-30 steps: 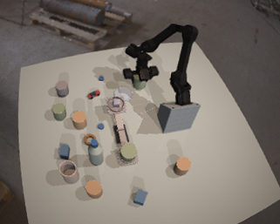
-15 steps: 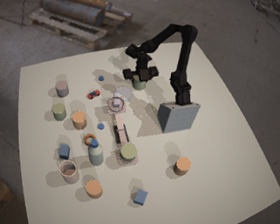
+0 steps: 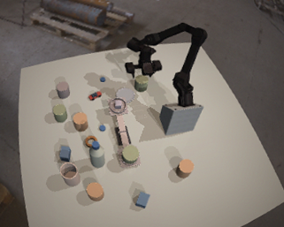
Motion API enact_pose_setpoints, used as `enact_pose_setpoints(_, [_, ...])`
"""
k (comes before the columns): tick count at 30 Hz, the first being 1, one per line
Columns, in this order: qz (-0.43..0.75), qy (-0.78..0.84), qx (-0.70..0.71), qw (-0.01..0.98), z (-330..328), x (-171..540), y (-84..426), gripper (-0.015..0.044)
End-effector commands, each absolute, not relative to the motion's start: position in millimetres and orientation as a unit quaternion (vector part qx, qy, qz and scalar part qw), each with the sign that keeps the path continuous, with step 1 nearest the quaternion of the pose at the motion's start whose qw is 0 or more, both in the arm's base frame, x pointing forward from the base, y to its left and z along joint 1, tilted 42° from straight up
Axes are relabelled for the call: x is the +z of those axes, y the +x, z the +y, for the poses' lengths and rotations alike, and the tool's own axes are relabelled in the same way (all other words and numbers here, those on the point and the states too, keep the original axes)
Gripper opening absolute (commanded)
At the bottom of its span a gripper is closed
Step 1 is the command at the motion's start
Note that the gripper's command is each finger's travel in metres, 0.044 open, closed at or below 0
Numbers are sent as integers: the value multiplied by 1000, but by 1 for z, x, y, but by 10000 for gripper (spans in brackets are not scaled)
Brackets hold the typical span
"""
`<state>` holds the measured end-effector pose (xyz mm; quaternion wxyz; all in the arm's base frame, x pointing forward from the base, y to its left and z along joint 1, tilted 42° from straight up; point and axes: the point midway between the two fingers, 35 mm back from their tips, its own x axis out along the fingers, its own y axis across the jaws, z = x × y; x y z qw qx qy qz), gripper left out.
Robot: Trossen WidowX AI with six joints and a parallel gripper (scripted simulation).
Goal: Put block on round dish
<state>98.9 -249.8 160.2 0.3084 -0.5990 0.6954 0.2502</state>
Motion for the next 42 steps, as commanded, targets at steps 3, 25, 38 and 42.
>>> enact_pose_setpoints(3, [684,-606,237,330,-239,161,117,335])
enact_pose_setpoints(25, [708,-559,217,373,-149,102,262,260])
enact_pose_setpoints(38, [713,-565,196,366,-125,77,284,260])
enact_pose_setpoints(42, [713,-565,196,366,-127,75,284,260])
